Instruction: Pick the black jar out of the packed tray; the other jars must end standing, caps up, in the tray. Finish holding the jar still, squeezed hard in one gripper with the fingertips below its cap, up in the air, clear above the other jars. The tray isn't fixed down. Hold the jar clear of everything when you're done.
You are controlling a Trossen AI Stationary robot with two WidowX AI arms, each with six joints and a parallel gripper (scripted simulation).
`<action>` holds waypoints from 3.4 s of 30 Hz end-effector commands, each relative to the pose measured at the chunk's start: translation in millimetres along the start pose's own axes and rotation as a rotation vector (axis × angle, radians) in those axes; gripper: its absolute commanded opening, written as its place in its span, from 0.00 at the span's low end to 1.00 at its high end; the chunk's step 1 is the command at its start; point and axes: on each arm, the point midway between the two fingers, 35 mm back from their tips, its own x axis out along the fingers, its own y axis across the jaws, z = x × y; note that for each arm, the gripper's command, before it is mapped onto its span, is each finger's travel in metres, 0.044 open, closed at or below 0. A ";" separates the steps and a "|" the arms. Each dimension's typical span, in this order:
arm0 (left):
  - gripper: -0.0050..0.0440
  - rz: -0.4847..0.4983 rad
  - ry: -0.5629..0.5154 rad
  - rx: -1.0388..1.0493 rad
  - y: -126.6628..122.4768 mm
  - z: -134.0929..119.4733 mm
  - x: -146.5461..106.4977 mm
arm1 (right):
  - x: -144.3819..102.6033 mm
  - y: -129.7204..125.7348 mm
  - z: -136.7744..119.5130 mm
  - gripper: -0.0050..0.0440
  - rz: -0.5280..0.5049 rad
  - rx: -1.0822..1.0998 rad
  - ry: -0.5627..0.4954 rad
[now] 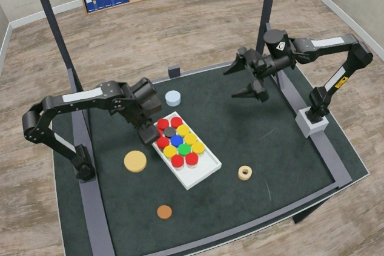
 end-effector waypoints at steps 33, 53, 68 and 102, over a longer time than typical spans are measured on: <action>1.00 -0.251 0.208 0.191 -3.7 -1.5 -18.9 | 45.3 9.5 81.8 0.00 0.024 -0.081 0.204; 1.00 -0.305 0.239 0.212 -4.7 -2.0 -27.6 | 80.0 16.1 125.2 0.00 0.032 -0.122 0.342; 1.00 -0.304 0.249 0.210 -4.9 -6.4 -26.4 | 98.6 16.7 114.6 0.00 0.033 -0.121 0.361; 1.00 -0.304 0.249 0.210 -4.9 -6.4 -26.4 | 121.1 16.5 108.9 0.61 0.033 -0.117 0.336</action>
